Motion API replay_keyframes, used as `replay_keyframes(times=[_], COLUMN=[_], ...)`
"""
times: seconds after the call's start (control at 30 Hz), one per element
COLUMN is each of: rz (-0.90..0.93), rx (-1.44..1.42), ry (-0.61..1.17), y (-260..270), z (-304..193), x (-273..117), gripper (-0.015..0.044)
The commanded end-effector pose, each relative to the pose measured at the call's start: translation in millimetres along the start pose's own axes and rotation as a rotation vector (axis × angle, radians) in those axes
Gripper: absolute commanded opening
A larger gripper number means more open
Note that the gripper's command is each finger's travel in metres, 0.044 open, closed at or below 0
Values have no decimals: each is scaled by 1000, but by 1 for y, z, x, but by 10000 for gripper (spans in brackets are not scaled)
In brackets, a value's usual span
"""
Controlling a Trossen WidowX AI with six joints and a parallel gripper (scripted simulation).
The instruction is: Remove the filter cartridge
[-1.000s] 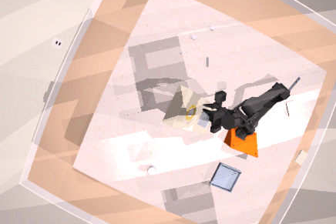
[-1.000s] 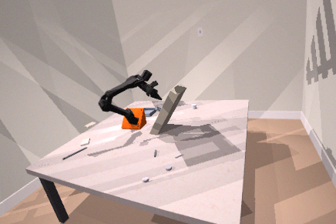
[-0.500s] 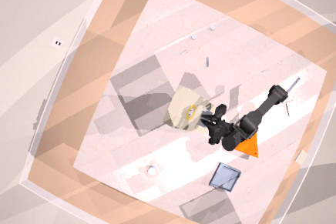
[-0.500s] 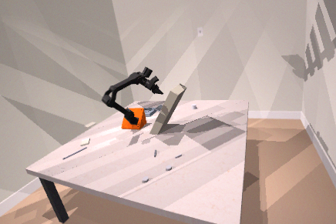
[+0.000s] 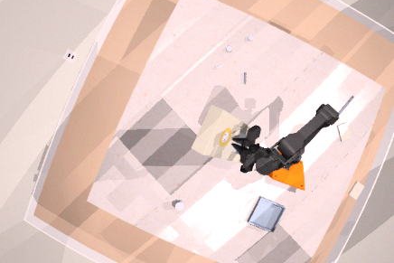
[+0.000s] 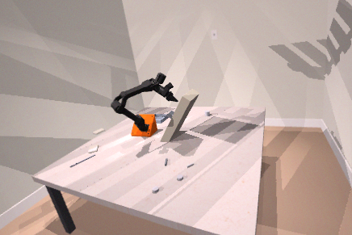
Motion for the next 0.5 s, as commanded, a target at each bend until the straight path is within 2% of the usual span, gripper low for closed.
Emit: replay_keyframes(times=[0.0, 0.47], rz=[3, -7], rx=[-7, -8], ry=[2, -1], y=[1, -1], z=[-1, -3], x=[6, 28], gripper=[88, 88])
Point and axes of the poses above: the point midway between the two fingers, 35 mm back from their tips, its own x axis out along the fingers, its own y axis across the jaws, z = x × y, the point moved 5 cm from there along -x, back along the fingers, and after that the axes turned 4 degrees about -x, right-handed, at the moved point
